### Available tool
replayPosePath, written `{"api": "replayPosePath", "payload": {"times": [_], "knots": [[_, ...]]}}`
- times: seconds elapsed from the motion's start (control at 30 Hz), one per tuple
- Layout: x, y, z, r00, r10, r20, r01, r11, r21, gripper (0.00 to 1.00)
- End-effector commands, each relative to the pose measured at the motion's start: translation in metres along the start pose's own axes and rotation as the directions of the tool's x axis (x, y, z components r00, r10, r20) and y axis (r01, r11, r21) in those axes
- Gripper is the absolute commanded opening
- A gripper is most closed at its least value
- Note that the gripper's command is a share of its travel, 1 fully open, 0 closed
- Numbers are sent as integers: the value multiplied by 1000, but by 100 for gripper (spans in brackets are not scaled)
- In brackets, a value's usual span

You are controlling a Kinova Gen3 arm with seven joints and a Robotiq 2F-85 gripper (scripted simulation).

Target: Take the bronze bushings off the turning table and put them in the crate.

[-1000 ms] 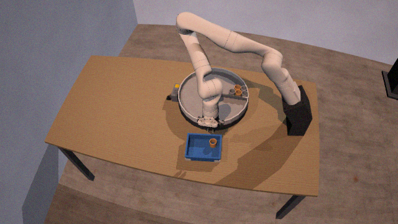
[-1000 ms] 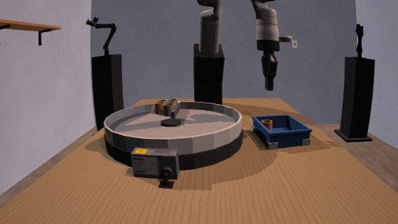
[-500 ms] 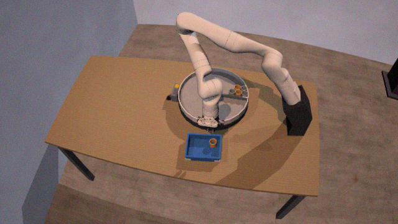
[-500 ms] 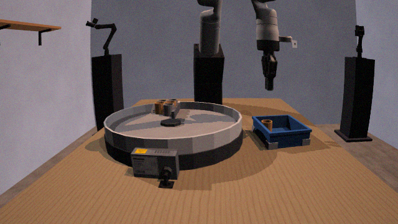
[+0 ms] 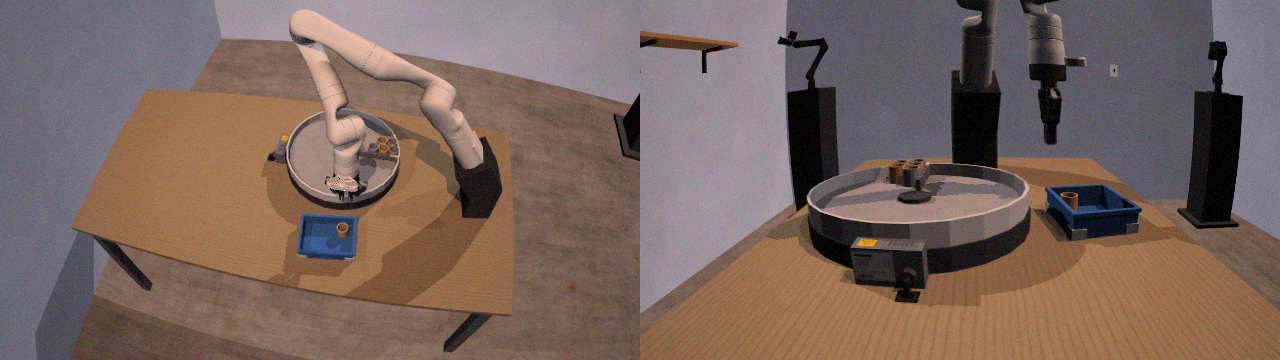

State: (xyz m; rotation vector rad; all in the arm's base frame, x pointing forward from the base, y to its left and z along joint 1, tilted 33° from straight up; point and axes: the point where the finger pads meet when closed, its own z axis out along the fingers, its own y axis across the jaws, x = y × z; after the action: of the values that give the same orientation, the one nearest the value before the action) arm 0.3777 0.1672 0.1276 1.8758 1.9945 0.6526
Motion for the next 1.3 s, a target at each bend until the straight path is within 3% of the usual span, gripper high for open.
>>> {"api": "replayPosePath", "payload": {"times": [0.0, 0.2, 0.37, 0.77, 0.93, 1.27], "knots": [[-7, 3, 0, 1000, 12, 10, -12, 1000, -5, 18], [-7, 3, 0, 1000, 12, 10, -12, 1000, -5, 18], [-59, -10, 0, 1000, 10, 9, -10, 1000, -4, 18], [-59, -10, 0, 1000, 10, 9, -10, 1000, -4, 18], [-110, -23, 1, 1000, 9, 8, -9, 1000, -4, 18], [-110, -23, 1, 1000, 9, 8, -9, 1000, -4, 18]]}}
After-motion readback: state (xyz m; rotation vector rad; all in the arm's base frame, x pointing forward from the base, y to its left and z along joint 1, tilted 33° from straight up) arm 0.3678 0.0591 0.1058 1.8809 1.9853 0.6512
